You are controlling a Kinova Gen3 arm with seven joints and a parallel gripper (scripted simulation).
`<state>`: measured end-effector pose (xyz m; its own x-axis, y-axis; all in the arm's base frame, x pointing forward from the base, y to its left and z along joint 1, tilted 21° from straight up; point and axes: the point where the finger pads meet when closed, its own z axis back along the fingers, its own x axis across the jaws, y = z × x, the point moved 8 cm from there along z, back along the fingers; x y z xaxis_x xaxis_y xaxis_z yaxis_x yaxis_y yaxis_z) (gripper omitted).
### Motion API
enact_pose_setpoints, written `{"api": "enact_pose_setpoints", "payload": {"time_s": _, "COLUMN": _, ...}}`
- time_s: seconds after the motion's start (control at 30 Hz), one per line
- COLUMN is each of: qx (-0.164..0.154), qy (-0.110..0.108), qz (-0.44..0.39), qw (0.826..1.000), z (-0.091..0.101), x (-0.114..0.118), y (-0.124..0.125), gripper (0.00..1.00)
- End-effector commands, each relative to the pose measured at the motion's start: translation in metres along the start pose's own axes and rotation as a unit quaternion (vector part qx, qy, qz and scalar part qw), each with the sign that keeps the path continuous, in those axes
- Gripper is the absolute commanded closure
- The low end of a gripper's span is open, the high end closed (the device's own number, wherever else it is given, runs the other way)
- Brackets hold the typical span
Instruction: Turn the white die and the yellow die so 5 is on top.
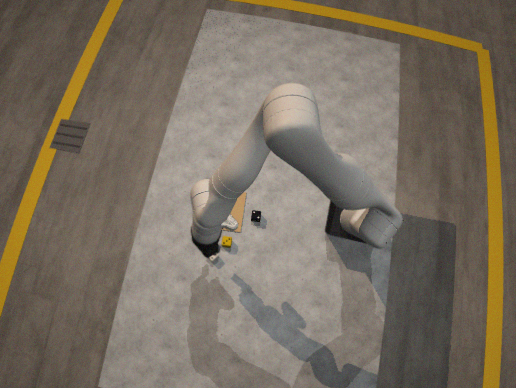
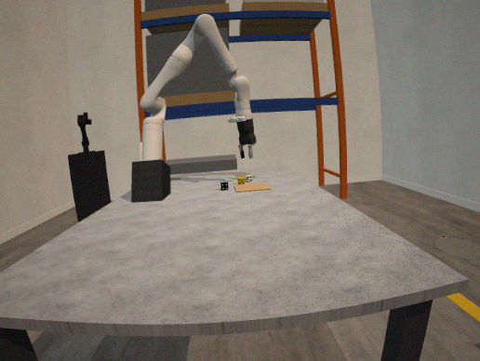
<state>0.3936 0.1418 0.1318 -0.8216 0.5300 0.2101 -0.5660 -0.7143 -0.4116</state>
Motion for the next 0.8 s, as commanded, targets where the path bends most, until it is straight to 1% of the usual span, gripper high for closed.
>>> {"api": "enact_pose_setpoints", "payload": {"time_s": 0.0, "qx": 0.026, "qy": 0.000, "qz": 0.006, "qw": 1.000, "z": 0.000, "x": 0.005, "y": -0.014, "gripper": 0.13}}
{"api": "enact_pose_setpoints", "payload": {"time_s": 0.13, "qx": 0.048, "qy": 0.000, "qz": 0.006, "qw": 0.999, "z": 0.000, "x": 0.005, "y": -0.019, "gripper": 0.13}}
{"api": "enact_pose_setpoints", "payload": {"time_s": 0.27, "qx": 0.061, "qy": 0.001, "qz": 0.006, "qw": 0.998, "z": 0.001, "x": 0.005, "y": -0.023, "gripper": 0.13}}
{"api": "enact_pose_setpoints", "payload": {"time_s": 0.4, "qx": 0.068, "qy": 0.001, "qz": 0.006, "qw": 0.998, "z": 0.002, "x": 0.005, "y": -0.025, "gripper": 0.13}}
{"api": "enact_pose_setpoints", "payload": {"time_s": 0.63, "qx": 0.069, "qy": 0.001, "qz": 0.006, "qw": 0.998, "z": 0.002, "x": 0.005, "y": -0.025, "gripper": 0.13}}
{"api": "enact_pose_setpoints", "payload": {"time_s": 0.67, "qx": 0.069, "qy": 0.001, "qz": 0.006, "qw": 0.998, "z": 0.002, "x": 0.005, "y": -0.025, "gripper": 0.00}}
{"api": "enact_pose_setpoints", "payload": {"time_s": 0.77, "qx": 0.069, "qy": 0.001, "qz": 0.006, "qw": 0.998, "z": 0.002, "x": 0.005, "y": -0.025, "gripper": 0.00}}
